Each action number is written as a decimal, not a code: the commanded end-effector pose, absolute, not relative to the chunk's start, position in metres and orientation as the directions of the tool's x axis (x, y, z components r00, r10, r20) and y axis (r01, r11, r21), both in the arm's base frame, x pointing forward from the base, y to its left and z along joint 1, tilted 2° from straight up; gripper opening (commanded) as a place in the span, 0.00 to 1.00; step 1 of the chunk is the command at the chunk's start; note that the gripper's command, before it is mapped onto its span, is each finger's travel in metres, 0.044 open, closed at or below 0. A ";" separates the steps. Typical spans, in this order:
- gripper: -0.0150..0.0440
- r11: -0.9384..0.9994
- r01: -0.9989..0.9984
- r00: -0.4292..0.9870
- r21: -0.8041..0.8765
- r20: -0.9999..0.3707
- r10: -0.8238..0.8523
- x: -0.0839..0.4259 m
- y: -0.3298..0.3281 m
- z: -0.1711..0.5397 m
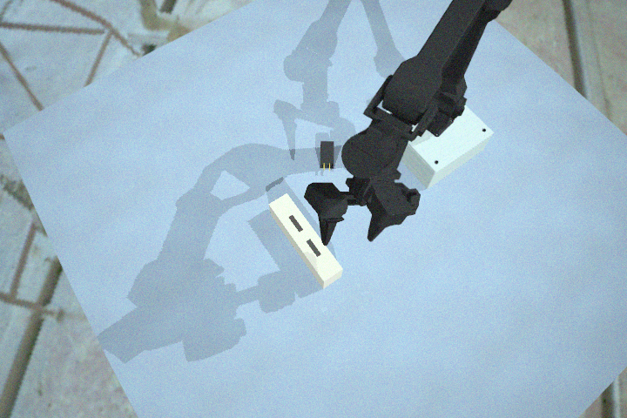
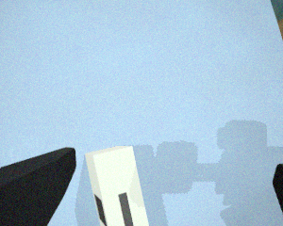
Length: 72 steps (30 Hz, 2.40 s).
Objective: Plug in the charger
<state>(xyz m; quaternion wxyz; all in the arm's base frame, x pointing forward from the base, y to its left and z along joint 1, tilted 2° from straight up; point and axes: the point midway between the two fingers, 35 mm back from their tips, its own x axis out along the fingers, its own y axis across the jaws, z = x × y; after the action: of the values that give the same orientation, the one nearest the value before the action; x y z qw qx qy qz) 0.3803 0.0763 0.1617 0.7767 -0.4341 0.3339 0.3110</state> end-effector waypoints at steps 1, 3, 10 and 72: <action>1.00 0.448 -0.778 0.546 -0.440 -0.826 0.137 0.375 0.052 0.145; 1.00 0.458 -0.779 0.530 -0.428 -0.840 0.116 0.373 0.041 0.139; 1.00 0.493 -0.780 0.467 -0.386 -0.883 0.048 0.361 0.005 0.118; 1.00 0.729 -0.685 -0.060 -0.002 -0.996 -0.060 0.212 -0.137 0.005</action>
<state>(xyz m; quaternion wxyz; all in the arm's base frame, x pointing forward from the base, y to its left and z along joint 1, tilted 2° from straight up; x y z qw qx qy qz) 0.2133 -0.1365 0.0102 0.6316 -0.2712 0.6829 0.2475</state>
